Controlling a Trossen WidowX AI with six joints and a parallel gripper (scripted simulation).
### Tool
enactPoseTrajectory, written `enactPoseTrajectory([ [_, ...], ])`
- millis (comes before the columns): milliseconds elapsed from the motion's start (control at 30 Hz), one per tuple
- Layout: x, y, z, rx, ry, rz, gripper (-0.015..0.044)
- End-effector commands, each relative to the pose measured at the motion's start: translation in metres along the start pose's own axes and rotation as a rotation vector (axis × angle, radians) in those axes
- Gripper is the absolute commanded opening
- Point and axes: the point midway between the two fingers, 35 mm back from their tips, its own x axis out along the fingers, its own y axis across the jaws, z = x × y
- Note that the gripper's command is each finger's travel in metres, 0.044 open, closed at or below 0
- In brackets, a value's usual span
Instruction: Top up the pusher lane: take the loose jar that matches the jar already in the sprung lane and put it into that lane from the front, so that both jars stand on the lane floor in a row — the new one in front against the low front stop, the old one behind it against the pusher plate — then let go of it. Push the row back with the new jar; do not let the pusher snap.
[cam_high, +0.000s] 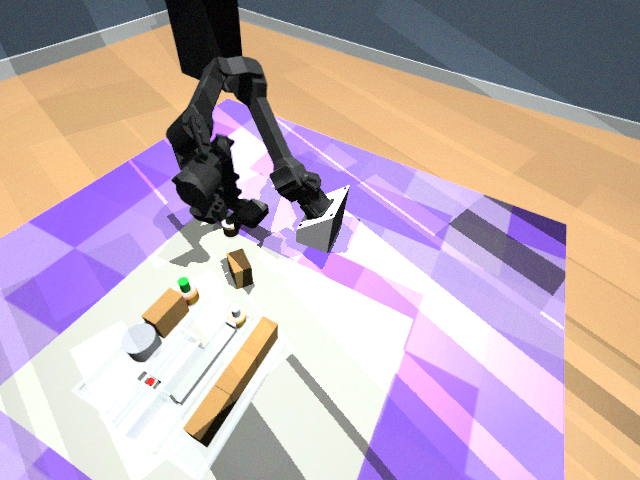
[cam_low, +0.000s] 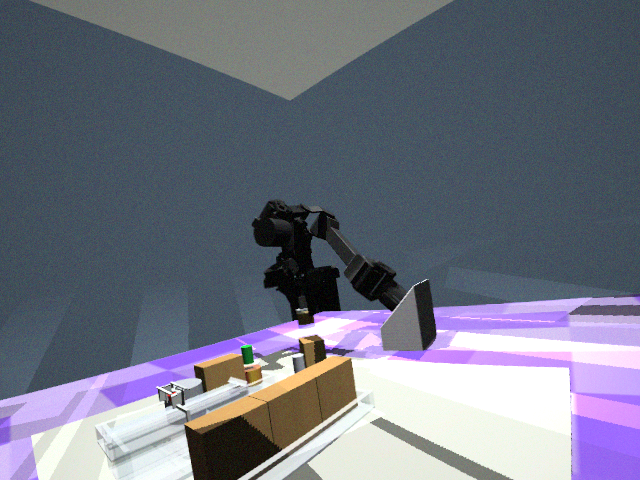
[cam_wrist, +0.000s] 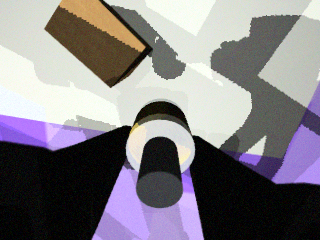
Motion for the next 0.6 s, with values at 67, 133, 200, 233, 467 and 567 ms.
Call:
enactPoseTrajectory([
  [67, -0.022, -0.004, -0.002, 0.0, -0.002, -0.017, 0.0],
  [133, -0.024, -0.005, -0.002, 0.0, -0.002, -0.019, 0.0],
  [200, -0.024, -0.003, 0.0, 0.0, -0.002, -0.019, 0.0],
  [233, -0.023, -0.001, 0.003, 0.001, -0.002, -0.019, 0.0],
  [467, -0.018, 0.017, 0.028, 0.002, -0.004, -0.018, 0.0],
  [567, -0.015, 0.026, 0.039, 0.003, -0.004, -0.018, 0.0],
])
